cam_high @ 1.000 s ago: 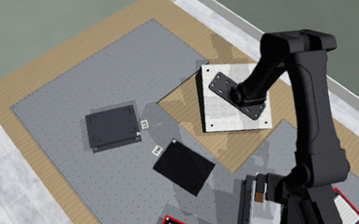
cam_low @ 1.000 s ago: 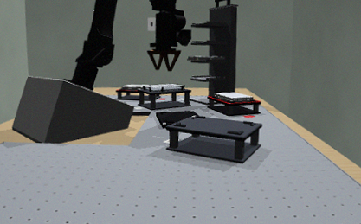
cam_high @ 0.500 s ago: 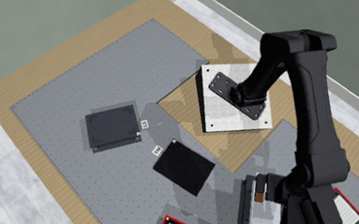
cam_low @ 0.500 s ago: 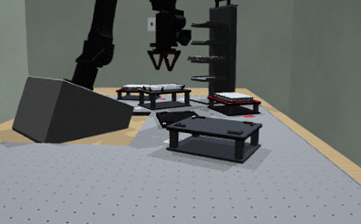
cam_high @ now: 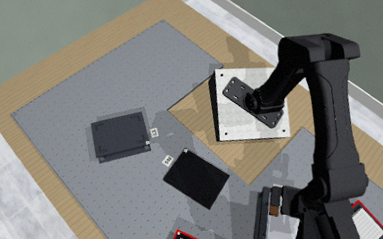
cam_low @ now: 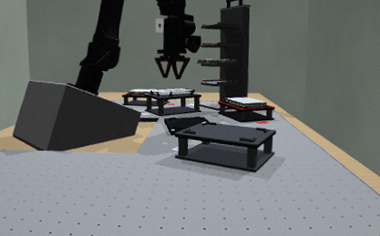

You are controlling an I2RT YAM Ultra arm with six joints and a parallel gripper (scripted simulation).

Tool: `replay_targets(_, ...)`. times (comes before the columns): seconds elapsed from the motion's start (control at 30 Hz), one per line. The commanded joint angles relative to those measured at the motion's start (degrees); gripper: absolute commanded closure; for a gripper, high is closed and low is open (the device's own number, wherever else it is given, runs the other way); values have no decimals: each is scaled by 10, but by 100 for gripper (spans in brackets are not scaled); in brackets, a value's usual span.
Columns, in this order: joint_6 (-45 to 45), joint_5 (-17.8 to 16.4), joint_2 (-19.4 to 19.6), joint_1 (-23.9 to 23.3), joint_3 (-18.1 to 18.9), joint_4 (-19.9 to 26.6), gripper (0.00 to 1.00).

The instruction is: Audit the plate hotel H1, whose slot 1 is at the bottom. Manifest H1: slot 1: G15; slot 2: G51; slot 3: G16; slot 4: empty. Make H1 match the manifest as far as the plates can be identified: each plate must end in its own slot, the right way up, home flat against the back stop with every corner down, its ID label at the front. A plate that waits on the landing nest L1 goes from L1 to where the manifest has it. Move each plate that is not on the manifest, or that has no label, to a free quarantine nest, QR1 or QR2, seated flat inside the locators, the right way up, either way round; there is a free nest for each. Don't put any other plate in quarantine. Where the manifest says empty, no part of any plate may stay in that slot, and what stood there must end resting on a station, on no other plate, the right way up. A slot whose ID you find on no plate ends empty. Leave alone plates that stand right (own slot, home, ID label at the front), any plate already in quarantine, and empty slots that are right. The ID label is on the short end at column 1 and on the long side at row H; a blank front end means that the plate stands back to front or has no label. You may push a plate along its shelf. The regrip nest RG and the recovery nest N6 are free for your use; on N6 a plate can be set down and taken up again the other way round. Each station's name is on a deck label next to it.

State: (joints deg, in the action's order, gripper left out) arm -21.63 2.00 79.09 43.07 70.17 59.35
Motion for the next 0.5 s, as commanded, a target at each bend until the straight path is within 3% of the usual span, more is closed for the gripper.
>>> replay_targets(0.0,0,0,-2,0,-2,-17,0)
replay_targets(0.47,2,-1,10,-2,-25,-53,0)
